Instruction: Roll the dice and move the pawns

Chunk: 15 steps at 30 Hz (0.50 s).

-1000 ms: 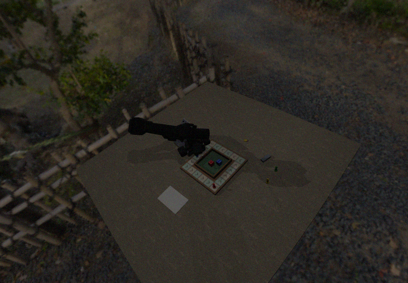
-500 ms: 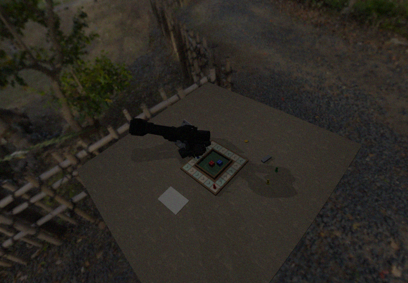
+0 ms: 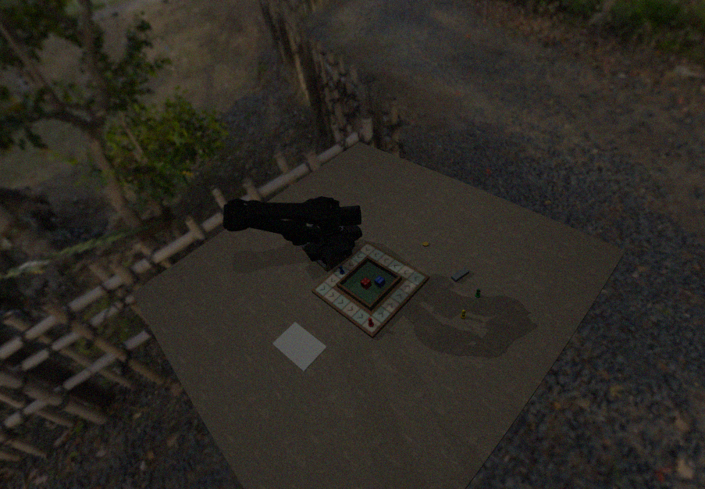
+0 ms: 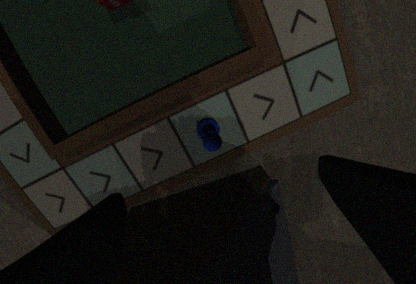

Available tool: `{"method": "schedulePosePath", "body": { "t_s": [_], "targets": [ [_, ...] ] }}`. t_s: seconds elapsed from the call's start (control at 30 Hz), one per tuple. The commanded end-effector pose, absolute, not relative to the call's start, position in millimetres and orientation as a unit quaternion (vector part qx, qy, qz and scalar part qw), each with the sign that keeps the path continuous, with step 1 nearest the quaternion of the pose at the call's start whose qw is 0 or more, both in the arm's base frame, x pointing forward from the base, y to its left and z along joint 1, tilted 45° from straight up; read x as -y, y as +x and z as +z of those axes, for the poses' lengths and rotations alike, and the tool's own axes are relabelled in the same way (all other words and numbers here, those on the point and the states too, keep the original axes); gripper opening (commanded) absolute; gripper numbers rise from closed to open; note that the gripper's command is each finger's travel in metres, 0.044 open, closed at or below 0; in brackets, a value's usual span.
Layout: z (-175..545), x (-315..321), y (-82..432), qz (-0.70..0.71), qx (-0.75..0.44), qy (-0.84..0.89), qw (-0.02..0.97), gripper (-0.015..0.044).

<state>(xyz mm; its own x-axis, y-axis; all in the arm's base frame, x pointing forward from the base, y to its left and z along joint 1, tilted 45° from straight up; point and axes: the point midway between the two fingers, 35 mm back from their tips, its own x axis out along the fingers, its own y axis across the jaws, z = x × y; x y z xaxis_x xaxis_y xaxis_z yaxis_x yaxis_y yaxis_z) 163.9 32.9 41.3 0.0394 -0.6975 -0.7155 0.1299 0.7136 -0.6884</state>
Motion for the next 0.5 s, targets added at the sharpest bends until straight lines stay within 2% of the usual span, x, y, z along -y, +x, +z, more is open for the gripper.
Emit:
{"method": "schedulePosePath", "body": {
  "t_s": [0.0, 0.13, 0.47],
  "targets": [
    [60.0, -69.6, 164.7, -0.260, -0.640, -0.269, 0.672, 0.0440],
    [74.6, -96.2, 159.5, -0.225, -0.653, -0.309, 0.654, 0.0440],
    [70.2, -87.4, 162.2, -0.235, -0.645, -0.292, 0.666, 0.0440]
  ]
}}
